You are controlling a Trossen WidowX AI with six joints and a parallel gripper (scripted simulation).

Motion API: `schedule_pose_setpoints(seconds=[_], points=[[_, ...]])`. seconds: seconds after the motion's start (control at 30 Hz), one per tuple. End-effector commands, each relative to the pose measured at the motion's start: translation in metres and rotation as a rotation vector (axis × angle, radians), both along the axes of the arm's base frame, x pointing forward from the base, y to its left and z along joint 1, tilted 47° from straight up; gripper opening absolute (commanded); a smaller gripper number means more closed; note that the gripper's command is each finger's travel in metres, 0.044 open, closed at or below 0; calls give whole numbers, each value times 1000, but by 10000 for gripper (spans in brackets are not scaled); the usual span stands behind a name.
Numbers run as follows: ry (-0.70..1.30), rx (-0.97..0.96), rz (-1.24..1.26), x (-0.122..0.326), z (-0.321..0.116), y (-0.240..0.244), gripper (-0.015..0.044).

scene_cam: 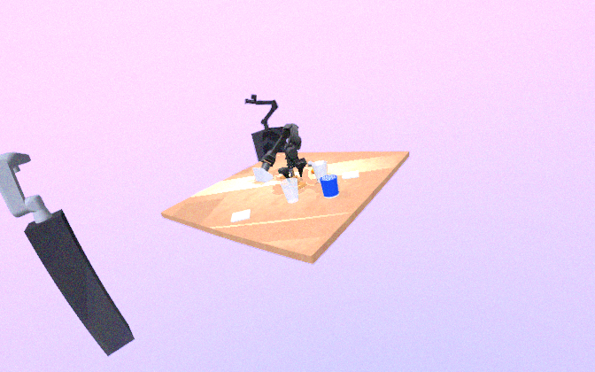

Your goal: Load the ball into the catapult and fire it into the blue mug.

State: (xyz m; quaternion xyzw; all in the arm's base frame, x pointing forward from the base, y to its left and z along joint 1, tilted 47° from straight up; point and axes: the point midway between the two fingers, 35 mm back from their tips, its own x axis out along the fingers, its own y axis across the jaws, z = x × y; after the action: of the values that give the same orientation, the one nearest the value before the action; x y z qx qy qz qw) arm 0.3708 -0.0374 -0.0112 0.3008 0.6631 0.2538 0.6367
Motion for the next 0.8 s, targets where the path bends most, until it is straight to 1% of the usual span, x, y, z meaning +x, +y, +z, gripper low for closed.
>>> schedule_pose_setpoints(seconds=[0.0,0.3,0.67,0.77], points=[[2,4,-3,0,-4,5,440],[1,5,-3,-1,-12,14,440],[1,2,1,-1,-10,12,151],[1,2,1,-1,-10,12,131]])
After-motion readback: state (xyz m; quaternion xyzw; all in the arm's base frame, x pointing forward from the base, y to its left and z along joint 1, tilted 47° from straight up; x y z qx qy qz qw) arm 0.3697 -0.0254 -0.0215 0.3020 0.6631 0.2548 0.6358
